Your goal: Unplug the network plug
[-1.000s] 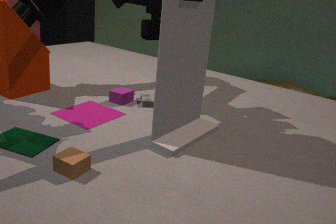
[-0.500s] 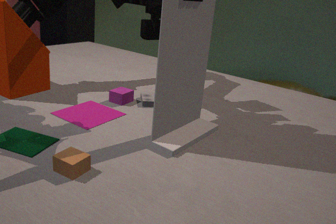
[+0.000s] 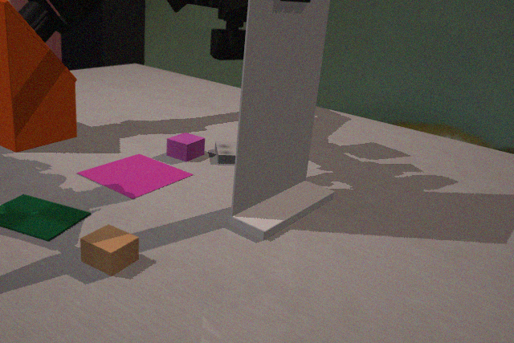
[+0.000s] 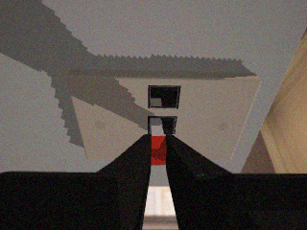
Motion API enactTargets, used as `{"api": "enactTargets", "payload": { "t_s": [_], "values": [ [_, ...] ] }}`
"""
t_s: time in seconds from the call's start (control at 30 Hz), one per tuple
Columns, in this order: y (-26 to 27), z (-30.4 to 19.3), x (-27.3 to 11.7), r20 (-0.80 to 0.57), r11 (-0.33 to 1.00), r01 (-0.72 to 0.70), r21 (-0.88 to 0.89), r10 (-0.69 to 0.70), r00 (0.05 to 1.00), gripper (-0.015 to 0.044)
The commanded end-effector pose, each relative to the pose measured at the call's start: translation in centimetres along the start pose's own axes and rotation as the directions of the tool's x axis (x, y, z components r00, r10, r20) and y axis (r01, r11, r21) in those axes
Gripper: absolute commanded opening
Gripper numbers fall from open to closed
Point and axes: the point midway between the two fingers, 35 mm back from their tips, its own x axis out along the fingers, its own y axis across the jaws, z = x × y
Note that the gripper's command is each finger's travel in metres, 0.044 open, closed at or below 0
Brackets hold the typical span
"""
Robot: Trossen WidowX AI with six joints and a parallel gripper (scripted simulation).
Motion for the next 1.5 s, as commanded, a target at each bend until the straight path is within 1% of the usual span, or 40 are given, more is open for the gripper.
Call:
{"api": "enactTargets", "payload": {
  "t_s": [0.0,1.47],
  "values": [
    [0.0,-0.1,-0.4,-0.003,1.000,-0.001,-0.003,0.001,1.000,0.0000],
    [0.0,-0.5,-2.7,-0.003,1.000,-0.002,-0.003,0.002,1.000,0.0000]
  ]
}}
